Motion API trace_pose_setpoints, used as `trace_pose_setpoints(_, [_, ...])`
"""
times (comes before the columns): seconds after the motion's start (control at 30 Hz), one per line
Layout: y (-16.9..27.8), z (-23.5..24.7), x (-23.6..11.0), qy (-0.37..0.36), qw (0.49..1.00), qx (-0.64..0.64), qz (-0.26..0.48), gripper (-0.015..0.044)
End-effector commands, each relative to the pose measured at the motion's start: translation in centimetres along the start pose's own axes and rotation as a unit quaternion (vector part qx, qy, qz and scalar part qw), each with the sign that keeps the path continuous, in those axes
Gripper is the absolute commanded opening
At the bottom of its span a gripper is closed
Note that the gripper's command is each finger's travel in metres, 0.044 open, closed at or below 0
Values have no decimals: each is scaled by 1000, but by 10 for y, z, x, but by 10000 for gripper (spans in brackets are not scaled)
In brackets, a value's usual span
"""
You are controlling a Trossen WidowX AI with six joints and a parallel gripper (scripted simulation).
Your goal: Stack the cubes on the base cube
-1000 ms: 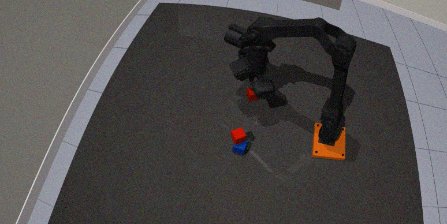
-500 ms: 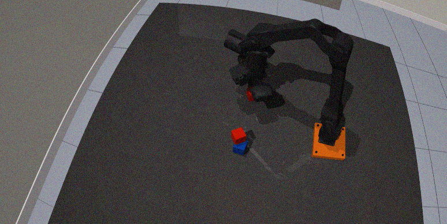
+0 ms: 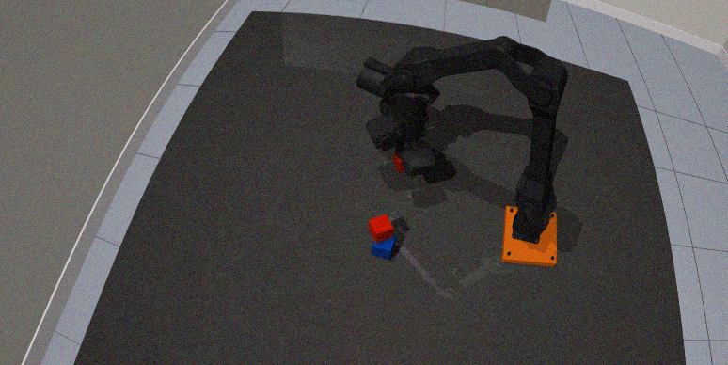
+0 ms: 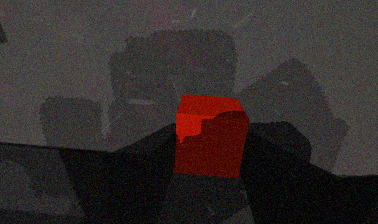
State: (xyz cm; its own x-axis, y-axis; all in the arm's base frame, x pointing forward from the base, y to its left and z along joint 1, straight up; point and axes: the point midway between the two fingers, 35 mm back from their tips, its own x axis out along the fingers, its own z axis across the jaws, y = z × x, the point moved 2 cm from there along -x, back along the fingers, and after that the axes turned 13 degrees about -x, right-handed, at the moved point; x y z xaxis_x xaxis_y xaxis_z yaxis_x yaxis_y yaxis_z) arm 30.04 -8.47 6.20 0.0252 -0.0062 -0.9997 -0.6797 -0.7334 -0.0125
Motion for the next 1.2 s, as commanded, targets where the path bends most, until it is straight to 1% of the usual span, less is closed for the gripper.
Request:
trace_pose_setpoints(0.0, [-1,-1,-4,0,1000,-2,-1,105])
trace_pose_setpoints(1.07, [-1,-1,-105,1,1000,-2,-1,105])
trace_pose_setpoints(1.17, [0,0,-109,0,1000,-2,-1,105])
